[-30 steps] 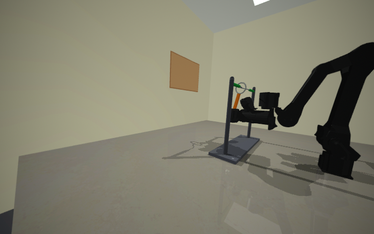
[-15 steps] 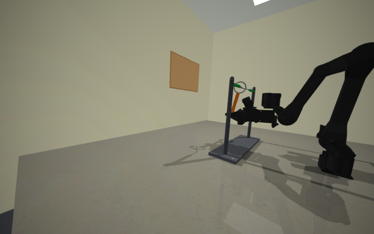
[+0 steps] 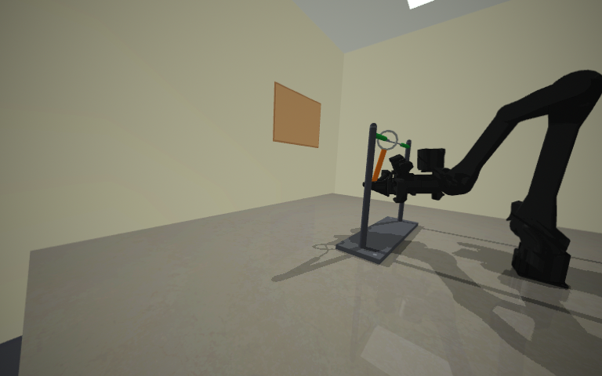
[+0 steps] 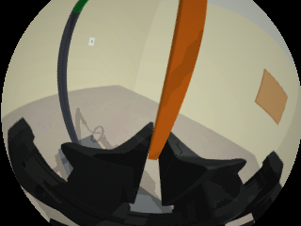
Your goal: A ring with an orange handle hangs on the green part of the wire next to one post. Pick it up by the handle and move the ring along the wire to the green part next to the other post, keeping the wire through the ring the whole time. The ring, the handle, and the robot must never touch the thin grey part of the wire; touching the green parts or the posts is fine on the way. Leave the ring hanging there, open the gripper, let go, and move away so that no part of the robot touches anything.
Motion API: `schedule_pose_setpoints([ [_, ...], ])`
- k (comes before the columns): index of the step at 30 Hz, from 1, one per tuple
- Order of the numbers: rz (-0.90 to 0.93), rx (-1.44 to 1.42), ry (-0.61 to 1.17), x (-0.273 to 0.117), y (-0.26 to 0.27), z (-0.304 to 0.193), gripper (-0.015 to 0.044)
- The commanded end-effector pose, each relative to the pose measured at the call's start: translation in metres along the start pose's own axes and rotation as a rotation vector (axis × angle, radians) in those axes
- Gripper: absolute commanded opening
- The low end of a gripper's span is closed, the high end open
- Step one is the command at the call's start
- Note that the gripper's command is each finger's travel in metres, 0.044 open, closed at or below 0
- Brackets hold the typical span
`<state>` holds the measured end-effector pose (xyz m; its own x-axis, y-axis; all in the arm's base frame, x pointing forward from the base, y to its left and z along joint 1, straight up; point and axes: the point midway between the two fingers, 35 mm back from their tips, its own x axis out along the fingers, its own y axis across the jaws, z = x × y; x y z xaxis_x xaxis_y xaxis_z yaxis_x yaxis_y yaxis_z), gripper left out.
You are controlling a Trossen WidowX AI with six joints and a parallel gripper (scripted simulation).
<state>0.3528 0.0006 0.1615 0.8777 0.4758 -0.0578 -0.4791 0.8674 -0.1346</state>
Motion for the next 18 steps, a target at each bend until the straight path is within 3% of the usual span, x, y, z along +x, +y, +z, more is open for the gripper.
schedule_pose_setpoints([
  [1,0.060,-0.013,0.004,-0.001,0.004,-0.001,-0.0150],
  [18,-0.058,0.032,0.020,-0.003,0.021,-0.001,-0.0150],
])
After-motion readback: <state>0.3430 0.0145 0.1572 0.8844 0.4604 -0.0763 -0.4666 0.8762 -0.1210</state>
